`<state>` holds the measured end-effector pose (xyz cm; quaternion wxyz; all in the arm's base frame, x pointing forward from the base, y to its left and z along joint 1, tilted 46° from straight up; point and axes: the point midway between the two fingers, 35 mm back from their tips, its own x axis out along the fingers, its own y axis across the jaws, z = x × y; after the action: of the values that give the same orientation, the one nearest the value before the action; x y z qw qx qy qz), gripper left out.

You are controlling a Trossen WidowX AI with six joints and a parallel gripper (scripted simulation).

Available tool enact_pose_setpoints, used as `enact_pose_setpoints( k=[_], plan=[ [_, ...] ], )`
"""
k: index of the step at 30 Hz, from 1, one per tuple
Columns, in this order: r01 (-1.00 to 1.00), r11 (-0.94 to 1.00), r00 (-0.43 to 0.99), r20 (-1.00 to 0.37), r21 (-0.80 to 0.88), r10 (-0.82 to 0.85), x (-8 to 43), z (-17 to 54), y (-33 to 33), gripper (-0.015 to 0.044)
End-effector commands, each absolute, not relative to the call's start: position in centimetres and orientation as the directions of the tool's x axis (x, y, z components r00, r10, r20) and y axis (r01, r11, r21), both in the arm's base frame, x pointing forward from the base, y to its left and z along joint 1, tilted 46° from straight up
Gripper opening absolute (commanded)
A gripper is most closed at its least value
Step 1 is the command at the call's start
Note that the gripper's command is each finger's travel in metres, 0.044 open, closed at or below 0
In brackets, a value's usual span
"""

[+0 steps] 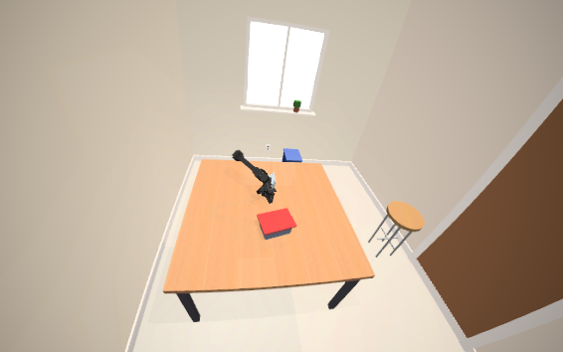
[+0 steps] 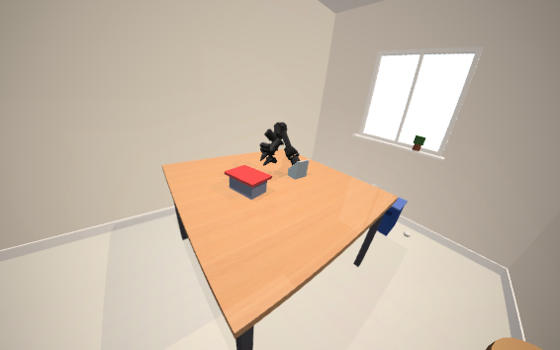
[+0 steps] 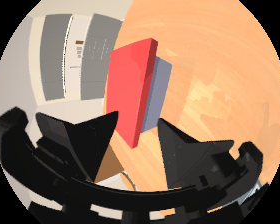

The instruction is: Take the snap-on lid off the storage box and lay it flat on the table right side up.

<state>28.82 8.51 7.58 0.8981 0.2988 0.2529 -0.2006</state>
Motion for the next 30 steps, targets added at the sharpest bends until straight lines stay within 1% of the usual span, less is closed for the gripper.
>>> enact_pose_setpoints(
  k=[1, 30],
  plan=[
    [0.510, 0.744, 0.790, -0.578, 0.432, -0.206, 29.1, 7.1, 8.4, 0.0235],
    [0.510, 0.743, 0.790, -0.577, 0.433, -0.207, 32.8, 4.6, 7.5, 0.0235]
  ],
)
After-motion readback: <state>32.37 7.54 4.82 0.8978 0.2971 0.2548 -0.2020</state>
